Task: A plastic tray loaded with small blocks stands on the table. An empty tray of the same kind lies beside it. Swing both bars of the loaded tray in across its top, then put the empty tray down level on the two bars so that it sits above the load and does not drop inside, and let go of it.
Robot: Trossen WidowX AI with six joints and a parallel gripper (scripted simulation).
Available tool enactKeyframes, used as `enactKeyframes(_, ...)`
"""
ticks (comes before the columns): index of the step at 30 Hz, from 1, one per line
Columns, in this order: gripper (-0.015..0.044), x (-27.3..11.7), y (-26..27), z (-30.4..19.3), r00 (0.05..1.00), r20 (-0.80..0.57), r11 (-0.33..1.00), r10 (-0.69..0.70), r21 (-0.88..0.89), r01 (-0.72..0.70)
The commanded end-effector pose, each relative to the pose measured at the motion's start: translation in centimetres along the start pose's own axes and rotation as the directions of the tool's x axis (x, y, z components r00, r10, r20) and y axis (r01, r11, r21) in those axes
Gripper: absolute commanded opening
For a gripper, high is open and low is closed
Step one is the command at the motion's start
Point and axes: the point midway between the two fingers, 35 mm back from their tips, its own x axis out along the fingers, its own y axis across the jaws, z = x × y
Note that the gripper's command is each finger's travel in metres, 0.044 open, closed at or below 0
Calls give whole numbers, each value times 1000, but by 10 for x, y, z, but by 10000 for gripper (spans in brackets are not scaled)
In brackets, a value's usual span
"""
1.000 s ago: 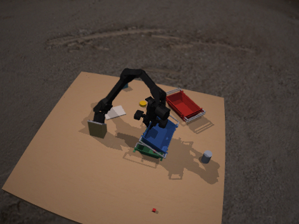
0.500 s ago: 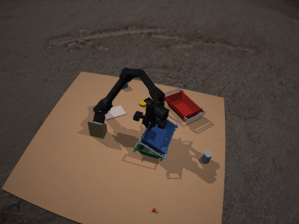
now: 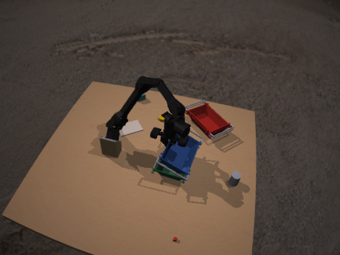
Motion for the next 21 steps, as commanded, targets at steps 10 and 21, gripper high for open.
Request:
enactKeyframes(10,0,10,8,2,1000,-2,1000,13,-2,-13)
enactKeyframes(21,0,14,11,3,1000,-2,1000,13,-2,-13)
